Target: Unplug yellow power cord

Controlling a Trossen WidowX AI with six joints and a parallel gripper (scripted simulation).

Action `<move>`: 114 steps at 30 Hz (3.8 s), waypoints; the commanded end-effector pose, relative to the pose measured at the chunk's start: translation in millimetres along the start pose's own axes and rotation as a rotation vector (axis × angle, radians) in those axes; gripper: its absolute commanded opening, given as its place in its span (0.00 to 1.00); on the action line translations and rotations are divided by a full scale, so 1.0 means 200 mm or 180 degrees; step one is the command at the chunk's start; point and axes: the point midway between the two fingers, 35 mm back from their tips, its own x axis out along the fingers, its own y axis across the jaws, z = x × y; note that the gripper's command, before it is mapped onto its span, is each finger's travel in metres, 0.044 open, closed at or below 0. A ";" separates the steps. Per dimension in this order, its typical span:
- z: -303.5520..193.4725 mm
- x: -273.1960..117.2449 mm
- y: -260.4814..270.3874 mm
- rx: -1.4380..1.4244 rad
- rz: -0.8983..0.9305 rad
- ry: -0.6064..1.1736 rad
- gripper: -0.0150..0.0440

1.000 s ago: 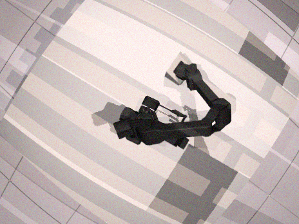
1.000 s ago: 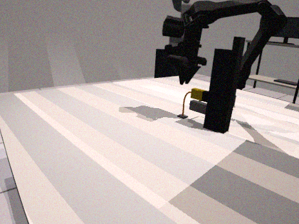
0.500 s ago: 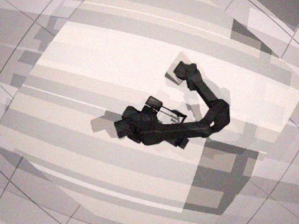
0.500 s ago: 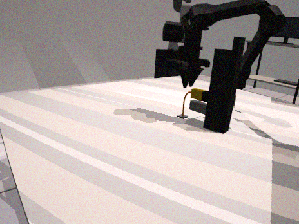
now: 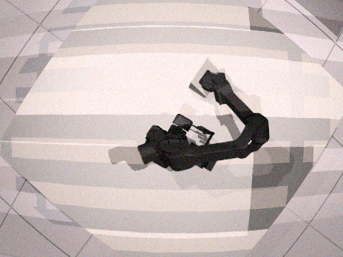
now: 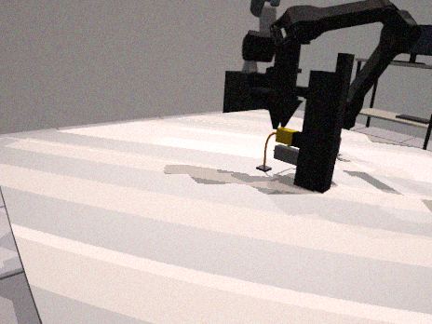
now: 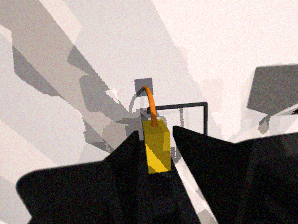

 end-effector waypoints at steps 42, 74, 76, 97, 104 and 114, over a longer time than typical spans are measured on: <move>0.01 0.04 0.00 -0.0002 0.0005 -0.0004 0.25; 0.22 0.02 -0.01 0.0002 0.0019 -0.0010 0.34; 0.20 0.03 -0.01 0.0002 0.0021 -0.0005 0.43; 0.50 -0.03 -0.01 0.0000 0.0022 -0.0020 1.00; 0.50 -0.03 -0.01 0.0000 0.0022 -0.0020 1.00; 0.50 -0.03 -0.01 0.0000 0.0022 -0.0020 1.00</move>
